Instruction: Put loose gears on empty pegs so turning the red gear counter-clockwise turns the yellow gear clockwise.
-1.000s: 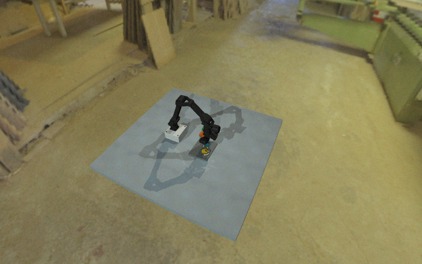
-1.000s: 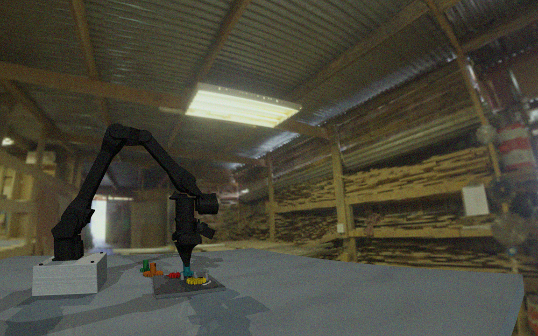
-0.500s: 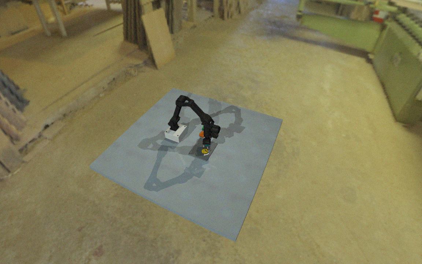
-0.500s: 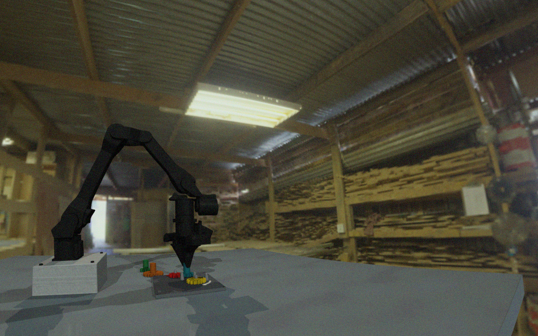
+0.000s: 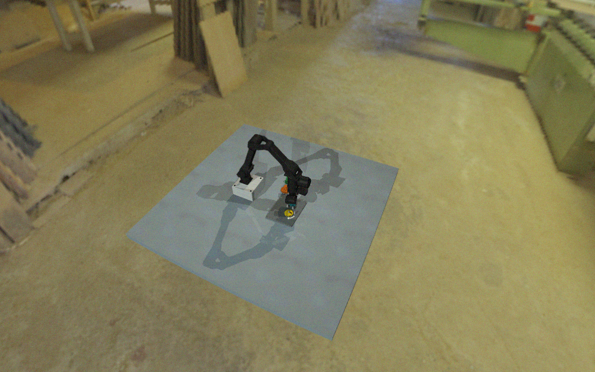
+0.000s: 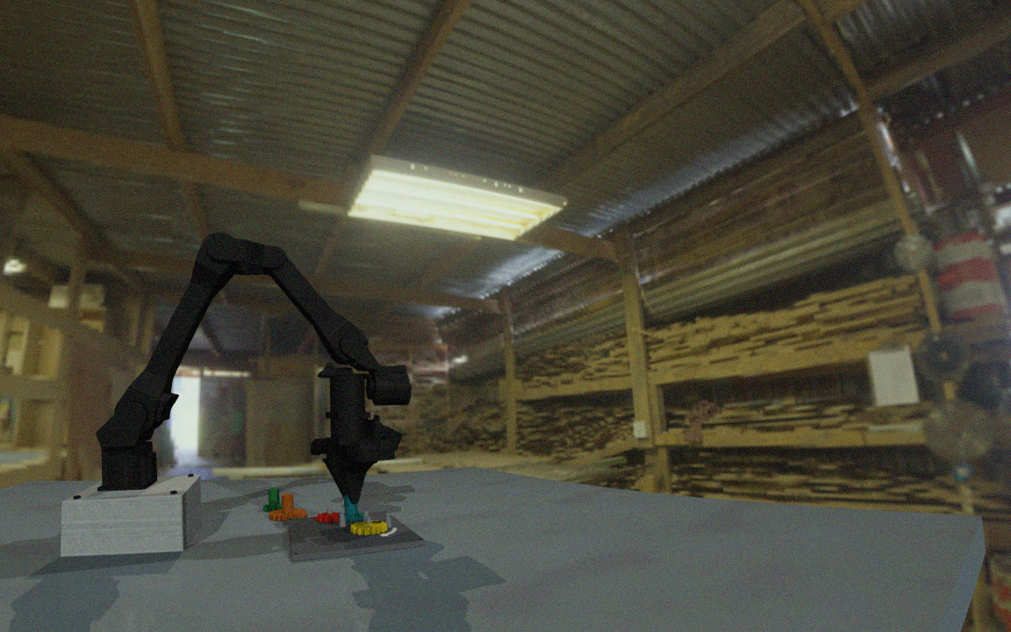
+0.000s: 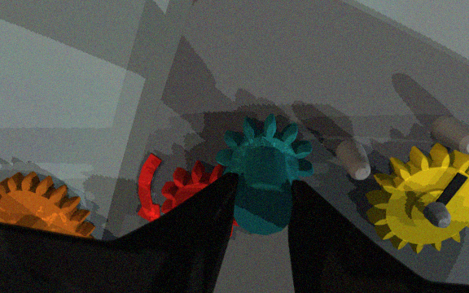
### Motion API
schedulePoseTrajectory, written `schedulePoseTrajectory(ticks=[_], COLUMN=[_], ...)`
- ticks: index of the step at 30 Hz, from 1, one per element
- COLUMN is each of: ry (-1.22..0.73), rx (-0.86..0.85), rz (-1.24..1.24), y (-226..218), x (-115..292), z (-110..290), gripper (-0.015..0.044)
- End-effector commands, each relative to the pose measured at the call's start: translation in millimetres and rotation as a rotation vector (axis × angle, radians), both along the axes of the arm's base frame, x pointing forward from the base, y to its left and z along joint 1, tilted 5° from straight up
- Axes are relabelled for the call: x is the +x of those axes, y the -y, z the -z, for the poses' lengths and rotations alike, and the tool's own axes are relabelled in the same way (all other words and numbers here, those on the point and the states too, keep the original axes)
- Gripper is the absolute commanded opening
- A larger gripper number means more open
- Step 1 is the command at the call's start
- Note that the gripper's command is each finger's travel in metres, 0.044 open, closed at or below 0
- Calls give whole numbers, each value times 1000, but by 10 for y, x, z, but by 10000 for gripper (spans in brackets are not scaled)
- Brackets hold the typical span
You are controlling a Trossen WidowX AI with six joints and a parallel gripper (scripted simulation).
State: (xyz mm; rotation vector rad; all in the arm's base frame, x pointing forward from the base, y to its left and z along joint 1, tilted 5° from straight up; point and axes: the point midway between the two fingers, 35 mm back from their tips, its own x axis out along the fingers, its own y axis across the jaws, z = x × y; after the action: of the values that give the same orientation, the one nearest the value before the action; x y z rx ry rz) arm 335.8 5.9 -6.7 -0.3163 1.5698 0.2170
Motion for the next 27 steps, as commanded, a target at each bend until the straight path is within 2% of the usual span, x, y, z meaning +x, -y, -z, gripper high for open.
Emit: schedulePoseTrajectory(ticks=[1, 6, 7, 11, 17, 20, 22, 27], ry=[2, 4, 4, 4, 4, 4, 4, 23], rx=[-4, -4, -4, -4, -4, -4, -3, 2], rz=[88, 112, 112, 112, 112, 112, 147, 448], y=[4, 2, 2, -2, -27, -28, -104, -644], x=[-13, -9, -9, -5, -2, -3, -27, -246], z=[10, -39, -39, -87, -463, -480, -417, -392], gripper=[0, 131, 140, 140, 140, 140, 193, 324])
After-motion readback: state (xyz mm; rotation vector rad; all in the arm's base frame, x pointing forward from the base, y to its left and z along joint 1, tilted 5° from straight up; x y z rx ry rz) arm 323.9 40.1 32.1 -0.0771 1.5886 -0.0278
